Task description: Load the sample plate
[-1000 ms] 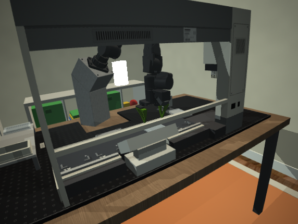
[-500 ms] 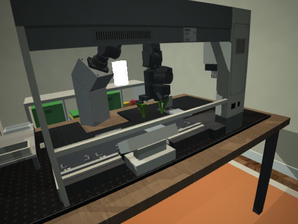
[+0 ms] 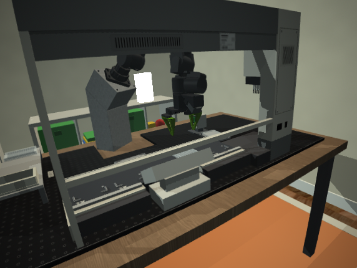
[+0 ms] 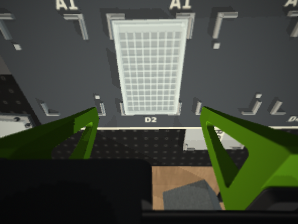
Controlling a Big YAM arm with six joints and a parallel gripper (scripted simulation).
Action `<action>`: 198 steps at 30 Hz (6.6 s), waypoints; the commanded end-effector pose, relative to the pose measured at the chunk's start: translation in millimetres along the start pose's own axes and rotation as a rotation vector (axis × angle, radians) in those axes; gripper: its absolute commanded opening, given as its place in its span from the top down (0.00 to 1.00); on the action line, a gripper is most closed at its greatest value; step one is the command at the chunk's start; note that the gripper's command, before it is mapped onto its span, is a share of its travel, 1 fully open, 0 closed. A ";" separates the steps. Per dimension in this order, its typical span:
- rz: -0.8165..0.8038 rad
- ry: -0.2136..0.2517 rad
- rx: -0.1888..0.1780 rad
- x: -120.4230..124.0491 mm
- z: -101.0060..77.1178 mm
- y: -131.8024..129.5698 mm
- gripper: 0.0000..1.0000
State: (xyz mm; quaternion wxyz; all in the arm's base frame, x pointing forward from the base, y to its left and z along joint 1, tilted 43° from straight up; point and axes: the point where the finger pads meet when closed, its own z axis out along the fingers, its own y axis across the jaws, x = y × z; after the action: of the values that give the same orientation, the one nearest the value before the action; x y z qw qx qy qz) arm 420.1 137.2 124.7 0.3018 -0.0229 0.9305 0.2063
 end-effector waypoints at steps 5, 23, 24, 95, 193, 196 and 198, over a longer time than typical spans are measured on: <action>-0.008 -0.020 0.004 -3.7 -19.5 -3.1 0.00; -0.008 -0.020 0.005 -3.3 -46.0 -2.8 0.00; -0.008 -0.020 0.004 -3.3 -47.7 -2.8 0.00; -0.214 -0.034 -0.007 35.4 -81.2 5.4 1.00; -1.558 -0.046 0.002 142.2 -95.4 75.5 1.00; -1.555 -0.050 0.000 142.1 -95.4 91.8 1.00; -1.554 -0.050 -0.002 142.5 -95.4 102.3 1.00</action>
State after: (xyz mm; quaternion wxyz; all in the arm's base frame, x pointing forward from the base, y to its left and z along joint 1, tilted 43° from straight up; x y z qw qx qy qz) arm 226.5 181.4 121.2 0.3507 -0.6853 0.6334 -0.0786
